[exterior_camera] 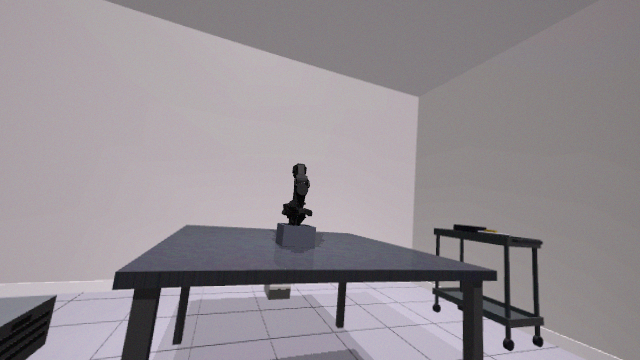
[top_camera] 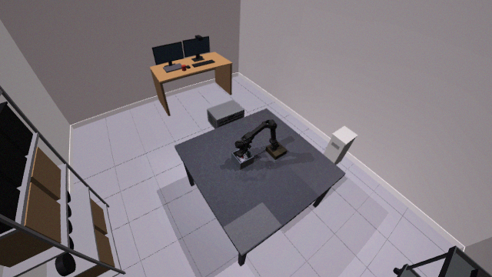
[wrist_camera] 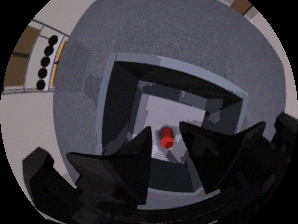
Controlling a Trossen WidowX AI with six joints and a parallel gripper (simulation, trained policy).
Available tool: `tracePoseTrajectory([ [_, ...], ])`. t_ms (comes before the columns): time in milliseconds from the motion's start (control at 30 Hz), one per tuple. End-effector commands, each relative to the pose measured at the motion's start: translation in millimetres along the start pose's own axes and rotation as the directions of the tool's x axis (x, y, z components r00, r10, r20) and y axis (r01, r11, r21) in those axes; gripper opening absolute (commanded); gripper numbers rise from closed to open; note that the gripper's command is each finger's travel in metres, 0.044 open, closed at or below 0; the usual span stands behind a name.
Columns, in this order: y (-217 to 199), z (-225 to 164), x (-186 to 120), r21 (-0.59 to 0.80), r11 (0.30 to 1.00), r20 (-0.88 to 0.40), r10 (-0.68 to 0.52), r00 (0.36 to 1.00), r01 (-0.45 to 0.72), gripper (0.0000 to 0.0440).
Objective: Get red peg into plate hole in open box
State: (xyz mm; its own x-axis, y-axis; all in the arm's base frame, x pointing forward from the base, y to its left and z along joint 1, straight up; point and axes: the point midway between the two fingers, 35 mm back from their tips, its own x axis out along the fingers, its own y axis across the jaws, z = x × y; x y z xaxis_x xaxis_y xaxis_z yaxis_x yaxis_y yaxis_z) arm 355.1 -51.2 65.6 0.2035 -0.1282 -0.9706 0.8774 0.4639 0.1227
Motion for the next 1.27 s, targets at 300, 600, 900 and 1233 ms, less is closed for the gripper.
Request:
tracePoseTrajectory([
  [300,23,32,3,-0.032,0.999,0.032,0.026,0.999,-0.025,0.0424],
  [600,36,63,-5,-0.020,0.997,0.102,0.072,0.992,-0.070,0.0440],
  [900,43,81,-10,-0.014,0.995,0.148,0.099,0.984,-0.098,0.0440],
  [1233,43,81,-10,-0.014,0.995,0.148,0.100,0.984,-0.099,0.0440],
])
